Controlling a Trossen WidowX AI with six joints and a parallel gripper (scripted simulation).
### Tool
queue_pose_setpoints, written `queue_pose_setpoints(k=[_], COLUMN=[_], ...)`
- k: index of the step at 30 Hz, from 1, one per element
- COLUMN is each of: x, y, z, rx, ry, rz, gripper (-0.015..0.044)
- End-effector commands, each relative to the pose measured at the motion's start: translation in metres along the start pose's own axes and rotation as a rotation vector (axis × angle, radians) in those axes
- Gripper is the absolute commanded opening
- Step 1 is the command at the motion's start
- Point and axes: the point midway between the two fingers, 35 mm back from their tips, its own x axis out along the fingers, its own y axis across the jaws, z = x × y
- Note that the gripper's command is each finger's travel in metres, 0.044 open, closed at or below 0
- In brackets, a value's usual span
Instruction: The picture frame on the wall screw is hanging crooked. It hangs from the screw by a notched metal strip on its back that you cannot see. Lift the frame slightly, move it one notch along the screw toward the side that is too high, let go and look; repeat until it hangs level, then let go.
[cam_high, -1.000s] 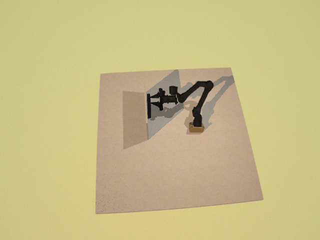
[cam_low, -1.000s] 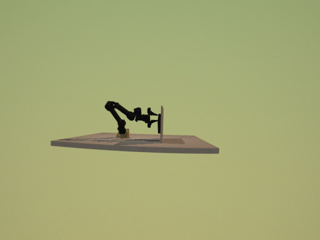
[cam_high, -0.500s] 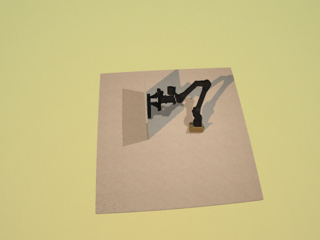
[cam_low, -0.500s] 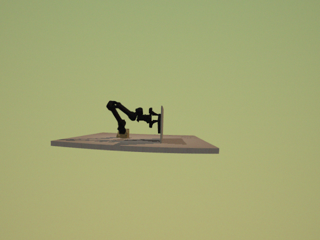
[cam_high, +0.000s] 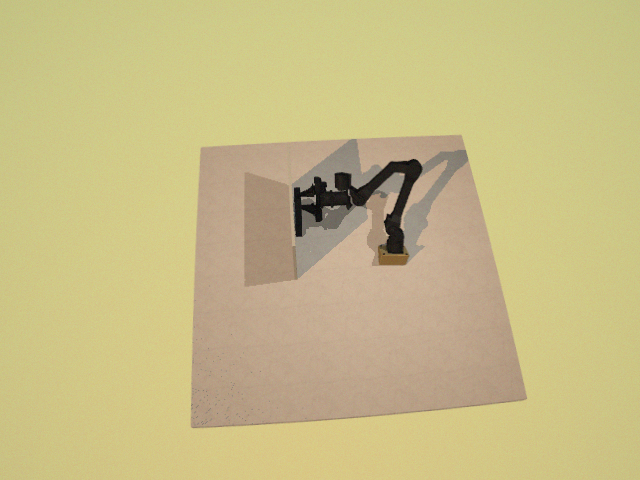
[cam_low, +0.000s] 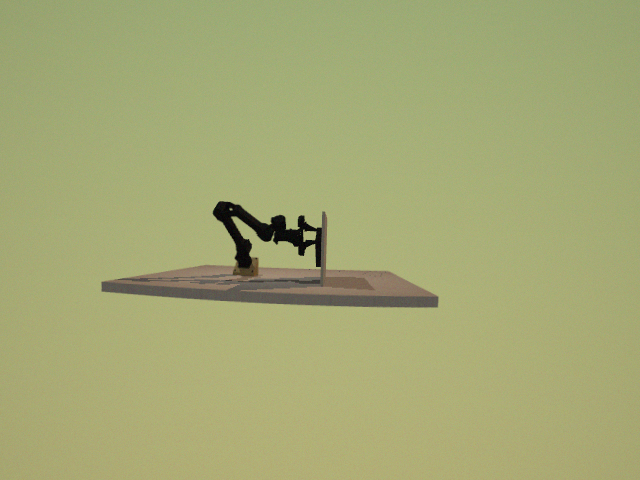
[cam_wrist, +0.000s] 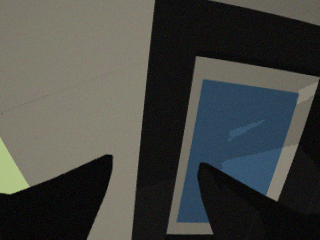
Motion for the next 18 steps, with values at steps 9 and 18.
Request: queue_pose_setpoints(k=[9, 18], x=[0.0003, 0.0003], y=[0.0001, 0.0001], z=[0.0011, 0.0011], rx=[0.006, 0.006], ry=[-0.005, -0.005], rz=[0.0, 0.0], gripper=[0.026, 0.007])
